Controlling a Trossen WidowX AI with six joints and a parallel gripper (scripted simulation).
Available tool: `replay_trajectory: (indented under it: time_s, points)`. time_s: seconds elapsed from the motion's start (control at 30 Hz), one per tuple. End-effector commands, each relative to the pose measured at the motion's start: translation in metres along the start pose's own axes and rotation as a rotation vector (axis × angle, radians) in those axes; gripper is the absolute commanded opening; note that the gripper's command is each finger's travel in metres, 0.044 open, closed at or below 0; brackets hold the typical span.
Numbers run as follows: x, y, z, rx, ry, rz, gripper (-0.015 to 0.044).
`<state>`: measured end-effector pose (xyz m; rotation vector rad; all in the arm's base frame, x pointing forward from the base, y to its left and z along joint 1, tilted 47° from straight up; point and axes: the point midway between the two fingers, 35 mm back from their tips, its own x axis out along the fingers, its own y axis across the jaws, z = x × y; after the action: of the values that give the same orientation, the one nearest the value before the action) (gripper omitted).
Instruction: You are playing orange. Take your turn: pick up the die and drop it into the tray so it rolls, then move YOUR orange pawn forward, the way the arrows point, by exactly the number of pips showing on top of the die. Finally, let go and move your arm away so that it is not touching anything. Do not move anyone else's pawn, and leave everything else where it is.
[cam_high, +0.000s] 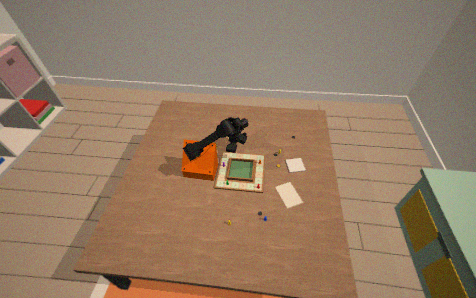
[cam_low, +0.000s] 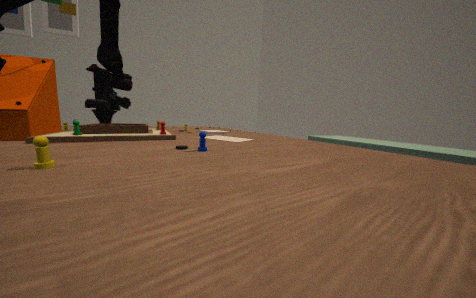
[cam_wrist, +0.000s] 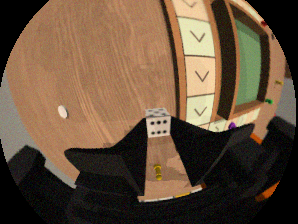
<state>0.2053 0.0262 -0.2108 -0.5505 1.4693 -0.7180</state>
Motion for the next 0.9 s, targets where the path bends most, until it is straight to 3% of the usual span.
replay_trajectory:
  time_s: [0.0,0.47,0.87]
  points:
    - [-0.009,0.002,0.002,-0.002,0.000,0.003,0.0000]
    - [-0.118,0.013,0.002,-0.003,0.002,0.008,0.0000]
    - [-0.122,-0.002,0.015,-0.172,0.000,0.019,0.0000]
